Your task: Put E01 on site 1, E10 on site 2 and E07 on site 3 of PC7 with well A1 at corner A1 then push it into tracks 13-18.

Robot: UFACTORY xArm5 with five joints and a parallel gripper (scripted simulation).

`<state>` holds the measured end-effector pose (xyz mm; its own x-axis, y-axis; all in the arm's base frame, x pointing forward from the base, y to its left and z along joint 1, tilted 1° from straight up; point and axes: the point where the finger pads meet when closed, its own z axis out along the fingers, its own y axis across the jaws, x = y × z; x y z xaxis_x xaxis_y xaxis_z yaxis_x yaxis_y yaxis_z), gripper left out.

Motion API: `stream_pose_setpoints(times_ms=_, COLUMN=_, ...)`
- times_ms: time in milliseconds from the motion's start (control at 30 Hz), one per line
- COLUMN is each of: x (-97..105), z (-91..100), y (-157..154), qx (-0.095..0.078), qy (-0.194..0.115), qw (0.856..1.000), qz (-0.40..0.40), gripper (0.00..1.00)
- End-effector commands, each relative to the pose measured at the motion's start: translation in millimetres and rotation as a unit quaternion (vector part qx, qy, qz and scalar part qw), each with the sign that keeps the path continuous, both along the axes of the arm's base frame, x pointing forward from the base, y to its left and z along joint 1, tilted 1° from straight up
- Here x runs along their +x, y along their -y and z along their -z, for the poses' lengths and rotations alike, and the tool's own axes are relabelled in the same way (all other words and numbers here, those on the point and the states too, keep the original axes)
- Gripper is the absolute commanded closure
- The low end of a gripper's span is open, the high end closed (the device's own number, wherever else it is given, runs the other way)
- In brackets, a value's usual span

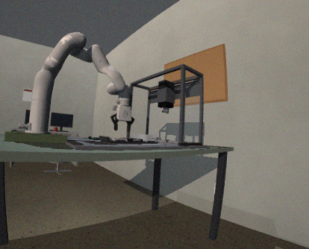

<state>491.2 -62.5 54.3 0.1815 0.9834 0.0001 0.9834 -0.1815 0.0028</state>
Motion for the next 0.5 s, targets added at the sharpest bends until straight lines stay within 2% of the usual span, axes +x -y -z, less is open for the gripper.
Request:
stream_pose_setpoints(times_ms=0, x=1.4, z=5.0, y=0.1, qx=0.010, qy=0.003, qw=1.000, qz=0.000, gripper=0.00)
stream_pose_setpoints(times_ms=467, x=1.5, z=25.0, y=-0.3, qx=0.010, qy=0.003, qw=1.000, qz=0.000, gripper=0.00)
